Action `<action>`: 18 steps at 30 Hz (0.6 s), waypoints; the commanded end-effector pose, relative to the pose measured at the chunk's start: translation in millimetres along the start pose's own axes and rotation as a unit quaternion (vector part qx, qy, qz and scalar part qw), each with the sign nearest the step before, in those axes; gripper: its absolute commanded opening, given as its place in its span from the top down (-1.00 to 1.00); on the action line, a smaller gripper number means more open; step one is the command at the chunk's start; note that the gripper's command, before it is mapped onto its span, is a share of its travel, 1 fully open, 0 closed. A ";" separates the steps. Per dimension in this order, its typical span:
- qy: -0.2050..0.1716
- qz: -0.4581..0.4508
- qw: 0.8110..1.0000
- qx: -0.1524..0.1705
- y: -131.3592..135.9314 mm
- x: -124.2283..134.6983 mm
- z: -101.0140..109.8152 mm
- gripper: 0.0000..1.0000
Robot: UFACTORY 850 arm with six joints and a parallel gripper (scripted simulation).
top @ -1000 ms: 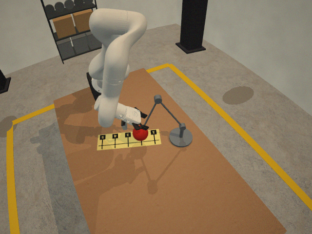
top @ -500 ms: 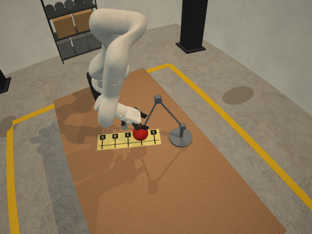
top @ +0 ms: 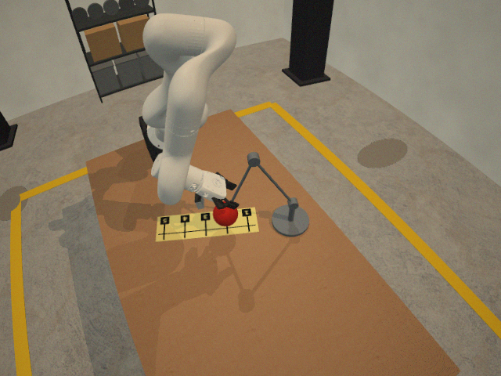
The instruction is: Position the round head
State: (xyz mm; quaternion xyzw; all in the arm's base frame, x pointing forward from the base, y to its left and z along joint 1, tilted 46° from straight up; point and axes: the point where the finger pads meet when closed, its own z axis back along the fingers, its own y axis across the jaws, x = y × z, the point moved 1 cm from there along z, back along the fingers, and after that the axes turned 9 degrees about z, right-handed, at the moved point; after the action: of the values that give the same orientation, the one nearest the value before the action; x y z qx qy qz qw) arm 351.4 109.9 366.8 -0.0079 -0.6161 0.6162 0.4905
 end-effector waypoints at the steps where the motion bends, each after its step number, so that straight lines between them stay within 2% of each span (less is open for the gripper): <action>1: 0.000 0.000 1.000 0.000 -0.3 0.1 0.0 -1.00; 8: 0.000 0.000 1.000 0.000 -0.3 0.1 0.0 -1.00; 18: 0.000 0.000 1.000 0.000 -0.2 0.1 43.4 -1.00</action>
State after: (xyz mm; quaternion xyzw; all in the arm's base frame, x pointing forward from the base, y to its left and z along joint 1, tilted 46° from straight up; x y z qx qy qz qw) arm 337.8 93.0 371.6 -0.0089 -0.6161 0.6158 0.4910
